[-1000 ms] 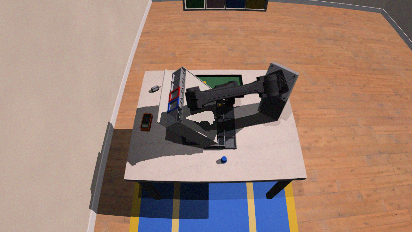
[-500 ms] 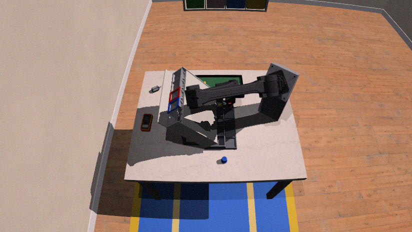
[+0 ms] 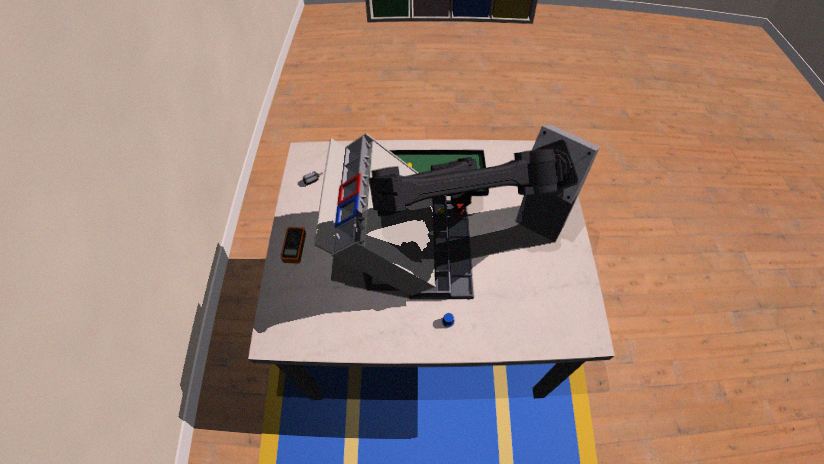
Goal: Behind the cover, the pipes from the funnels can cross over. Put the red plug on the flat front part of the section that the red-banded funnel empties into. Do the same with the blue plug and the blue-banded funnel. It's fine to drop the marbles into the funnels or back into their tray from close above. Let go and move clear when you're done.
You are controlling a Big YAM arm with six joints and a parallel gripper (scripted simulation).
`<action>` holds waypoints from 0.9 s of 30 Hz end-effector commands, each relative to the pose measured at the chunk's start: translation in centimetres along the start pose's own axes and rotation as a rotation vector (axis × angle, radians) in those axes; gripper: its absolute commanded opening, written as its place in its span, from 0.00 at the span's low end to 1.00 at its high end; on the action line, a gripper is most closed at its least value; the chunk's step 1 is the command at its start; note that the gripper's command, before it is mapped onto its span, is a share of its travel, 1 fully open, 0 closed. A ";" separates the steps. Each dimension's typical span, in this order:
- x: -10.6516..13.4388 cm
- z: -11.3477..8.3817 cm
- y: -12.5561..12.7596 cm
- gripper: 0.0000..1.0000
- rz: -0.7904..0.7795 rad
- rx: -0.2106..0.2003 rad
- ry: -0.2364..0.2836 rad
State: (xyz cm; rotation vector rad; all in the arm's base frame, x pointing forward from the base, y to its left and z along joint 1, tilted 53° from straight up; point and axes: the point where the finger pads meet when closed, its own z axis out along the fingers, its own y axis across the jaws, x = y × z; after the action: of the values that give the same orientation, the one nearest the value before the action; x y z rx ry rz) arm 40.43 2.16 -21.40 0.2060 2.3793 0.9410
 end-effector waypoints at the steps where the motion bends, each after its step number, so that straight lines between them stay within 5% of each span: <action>1: 1.2 -1.5 -0.4 0.59 0.036 0.016 0.010; 11: 0.8 -2.3 -0.2 0.59 0.030 0.014 0.004; 22: 0.6 -8.1 -0.1 0.59 0.026 0.010 -0.002; 27: 0.6 -9.2 -0.1 0.59 0.025 0.010 -0.003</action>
State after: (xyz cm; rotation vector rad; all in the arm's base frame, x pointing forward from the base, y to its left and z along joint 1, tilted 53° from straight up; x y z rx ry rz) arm 36.51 -2.44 -16.84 0.2518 2.3668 0.9468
